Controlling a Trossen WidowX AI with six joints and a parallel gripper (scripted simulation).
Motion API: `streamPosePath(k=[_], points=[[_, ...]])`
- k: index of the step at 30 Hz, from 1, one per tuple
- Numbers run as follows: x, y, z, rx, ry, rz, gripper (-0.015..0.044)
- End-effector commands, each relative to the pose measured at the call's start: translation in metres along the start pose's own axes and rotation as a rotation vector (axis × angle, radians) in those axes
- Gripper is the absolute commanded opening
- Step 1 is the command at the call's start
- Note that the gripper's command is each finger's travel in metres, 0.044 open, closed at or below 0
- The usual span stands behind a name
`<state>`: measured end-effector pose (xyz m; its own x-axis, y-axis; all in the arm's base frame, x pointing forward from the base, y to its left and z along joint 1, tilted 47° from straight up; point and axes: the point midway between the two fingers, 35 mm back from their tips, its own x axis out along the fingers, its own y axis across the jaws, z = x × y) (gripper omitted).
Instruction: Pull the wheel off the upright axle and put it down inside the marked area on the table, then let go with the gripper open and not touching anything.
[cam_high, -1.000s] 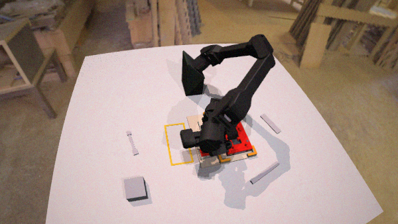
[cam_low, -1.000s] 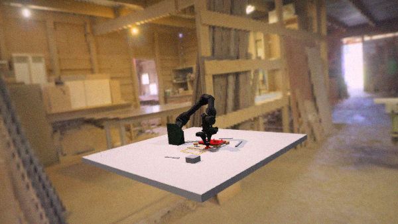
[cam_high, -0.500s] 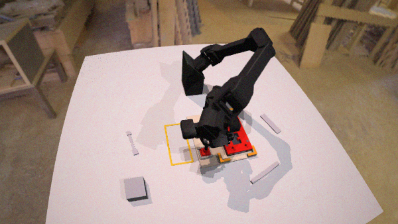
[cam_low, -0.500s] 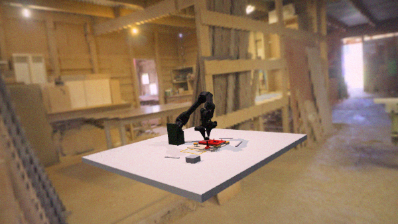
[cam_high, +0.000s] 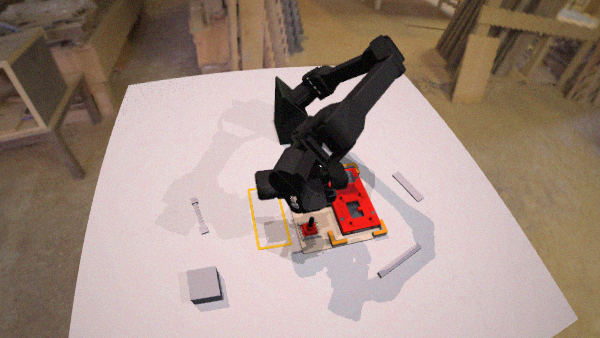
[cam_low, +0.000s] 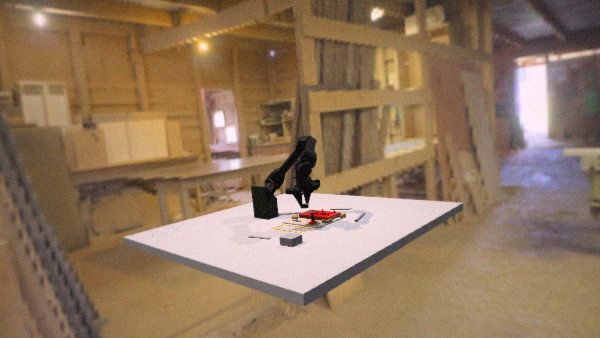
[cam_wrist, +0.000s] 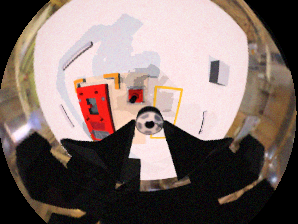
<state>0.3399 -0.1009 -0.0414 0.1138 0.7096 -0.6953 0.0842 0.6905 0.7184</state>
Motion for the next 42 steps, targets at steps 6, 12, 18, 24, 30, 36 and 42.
streamPosePath(k=[6, 12, 18, 24, 30, 36, 42], points=[[-0.004, -0.044, -0.030, -0.003, 0.001, -0.007, 0.0000], [-0.005, -0.063, -0.045, -0.006, 0.002, -0.006, 0.0000], [0.005, -0.063, -0.045, -0.006, 0.002, -0.006, 0.0000], [0.018, -0.063, -0.045, -0.006, 0.001, -0.005, 0.0000], [0.050, -0.064, -0.043, -0.006, 0.001, -0.006, 0.0000], [0.091, -0.063, -0.045, -0.006, 0.001, -0.002, 0.0000], [0.095, -0.063, -0.045, -0.014, 0.011, -0.005, 0.0026]])
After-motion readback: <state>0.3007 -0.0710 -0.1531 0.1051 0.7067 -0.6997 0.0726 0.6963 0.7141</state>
